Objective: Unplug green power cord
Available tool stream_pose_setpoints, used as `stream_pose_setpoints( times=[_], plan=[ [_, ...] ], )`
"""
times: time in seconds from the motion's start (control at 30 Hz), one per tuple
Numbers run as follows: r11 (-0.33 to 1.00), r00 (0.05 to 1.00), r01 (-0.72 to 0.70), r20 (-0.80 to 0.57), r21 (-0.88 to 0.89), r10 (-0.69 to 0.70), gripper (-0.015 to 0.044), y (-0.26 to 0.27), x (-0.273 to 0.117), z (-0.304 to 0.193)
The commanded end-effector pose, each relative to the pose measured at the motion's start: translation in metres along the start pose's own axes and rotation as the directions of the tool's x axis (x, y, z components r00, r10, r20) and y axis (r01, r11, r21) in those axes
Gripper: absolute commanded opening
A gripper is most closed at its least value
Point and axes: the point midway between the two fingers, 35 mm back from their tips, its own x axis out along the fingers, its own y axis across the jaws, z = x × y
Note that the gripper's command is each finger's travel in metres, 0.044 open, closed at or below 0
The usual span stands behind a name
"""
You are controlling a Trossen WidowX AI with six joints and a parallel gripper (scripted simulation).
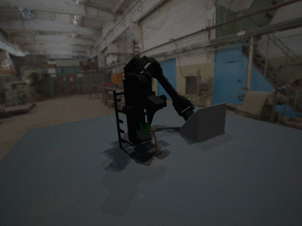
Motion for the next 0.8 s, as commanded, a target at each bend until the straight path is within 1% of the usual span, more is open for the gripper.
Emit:
stream_pose_setpoints(
  times=[0.0, 0.77],
  plan=[
    [1.0, 1.0, 0.004, 0.017, -0.001, -0.004, 0.0, -0.001, -0.002, 0.014],
    [1.0, 1.0, 0.005, 0.018, -0.004, -0.005, 0.0, 0.001, -0.007, 0.052]
  ],
)
